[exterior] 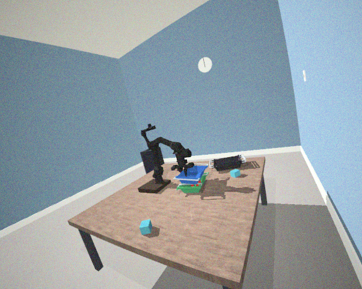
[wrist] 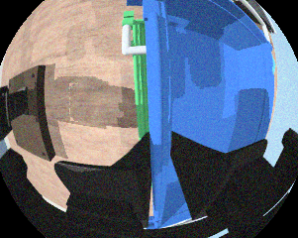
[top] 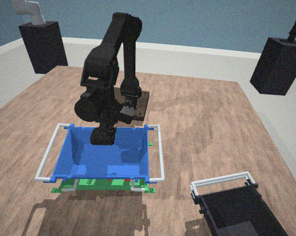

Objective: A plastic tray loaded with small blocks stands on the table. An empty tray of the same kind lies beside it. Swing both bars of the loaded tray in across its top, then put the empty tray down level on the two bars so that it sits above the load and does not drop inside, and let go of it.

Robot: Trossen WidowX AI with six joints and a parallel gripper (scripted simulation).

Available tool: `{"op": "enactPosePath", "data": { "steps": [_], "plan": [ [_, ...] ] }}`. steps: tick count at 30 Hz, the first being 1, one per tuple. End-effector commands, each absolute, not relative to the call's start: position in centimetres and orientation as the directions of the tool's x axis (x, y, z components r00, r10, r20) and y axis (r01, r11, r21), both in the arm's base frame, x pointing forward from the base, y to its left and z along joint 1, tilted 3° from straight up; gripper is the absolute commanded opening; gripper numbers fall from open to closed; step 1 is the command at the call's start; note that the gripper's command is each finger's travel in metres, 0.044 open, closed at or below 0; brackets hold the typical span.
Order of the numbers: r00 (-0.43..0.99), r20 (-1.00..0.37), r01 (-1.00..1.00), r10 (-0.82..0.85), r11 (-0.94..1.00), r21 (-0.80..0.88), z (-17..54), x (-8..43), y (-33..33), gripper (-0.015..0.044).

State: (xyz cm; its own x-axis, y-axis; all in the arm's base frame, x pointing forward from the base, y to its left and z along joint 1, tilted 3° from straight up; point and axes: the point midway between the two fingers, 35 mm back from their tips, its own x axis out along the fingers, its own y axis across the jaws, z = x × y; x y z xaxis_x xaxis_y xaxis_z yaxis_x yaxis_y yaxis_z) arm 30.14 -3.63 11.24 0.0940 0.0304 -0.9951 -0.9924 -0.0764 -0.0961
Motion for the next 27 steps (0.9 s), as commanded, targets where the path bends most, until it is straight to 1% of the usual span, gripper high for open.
{"op": "enactPosePath", "data": {
  "steps": [1, 10, 11, 27],
  "plan": [
    [0.065, -0.998, -0.994, 0.026, -0.082, -0.067, 10.7, 29.6, -3.7, 0.0],
    [0.065, -0.998, -0.994, 0.026, -0.082, -0.067, 10.7, 29.6, -3.7, 0.0],
    [0.093, -0.995, -0.993, 0.03, -0.077, -0.095, 11.2, 30.1, -3.6, 0.0],
    [0.064, -0.998, -0.994, 0.026, -0.082, -0.066, 9.8, 29.4, -3.7, 0.0]
  ]
}}
